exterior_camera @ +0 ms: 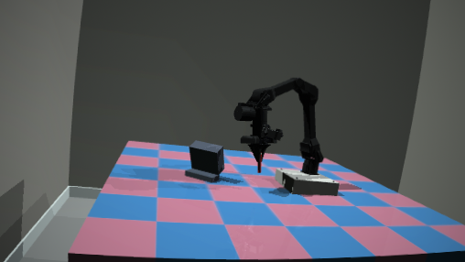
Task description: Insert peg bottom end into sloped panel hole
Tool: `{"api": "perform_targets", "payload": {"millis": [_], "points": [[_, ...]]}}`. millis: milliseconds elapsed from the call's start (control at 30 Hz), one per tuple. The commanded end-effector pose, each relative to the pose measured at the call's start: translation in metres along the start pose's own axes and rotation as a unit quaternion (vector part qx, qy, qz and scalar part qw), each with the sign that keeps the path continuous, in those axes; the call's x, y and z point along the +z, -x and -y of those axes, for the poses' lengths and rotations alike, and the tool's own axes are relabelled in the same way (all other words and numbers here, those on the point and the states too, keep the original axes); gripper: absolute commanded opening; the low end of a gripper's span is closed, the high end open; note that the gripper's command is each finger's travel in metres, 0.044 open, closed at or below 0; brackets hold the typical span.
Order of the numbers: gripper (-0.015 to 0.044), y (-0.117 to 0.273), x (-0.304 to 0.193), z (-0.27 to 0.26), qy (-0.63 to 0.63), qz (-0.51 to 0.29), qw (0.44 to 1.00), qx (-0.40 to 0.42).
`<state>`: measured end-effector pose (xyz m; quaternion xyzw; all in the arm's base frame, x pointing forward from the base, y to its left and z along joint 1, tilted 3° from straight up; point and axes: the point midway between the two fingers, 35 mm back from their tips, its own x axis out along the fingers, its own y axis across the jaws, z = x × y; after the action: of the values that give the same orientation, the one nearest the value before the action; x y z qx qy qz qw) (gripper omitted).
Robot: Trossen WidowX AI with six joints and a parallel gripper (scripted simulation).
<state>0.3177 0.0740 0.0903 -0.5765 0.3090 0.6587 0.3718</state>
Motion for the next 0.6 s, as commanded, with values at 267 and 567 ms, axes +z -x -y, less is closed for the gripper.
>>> {"api": "perform_targets", "payload": {"millis": [267, 567], "points": [[0.0000, 0.001, -0.012, 0.000, -0.019, 0.025, 0.999, -0.016], [0.0000, 0.001, -0.021, -0.001, -0.035, 0.043, 0.998, -0.028]]}}
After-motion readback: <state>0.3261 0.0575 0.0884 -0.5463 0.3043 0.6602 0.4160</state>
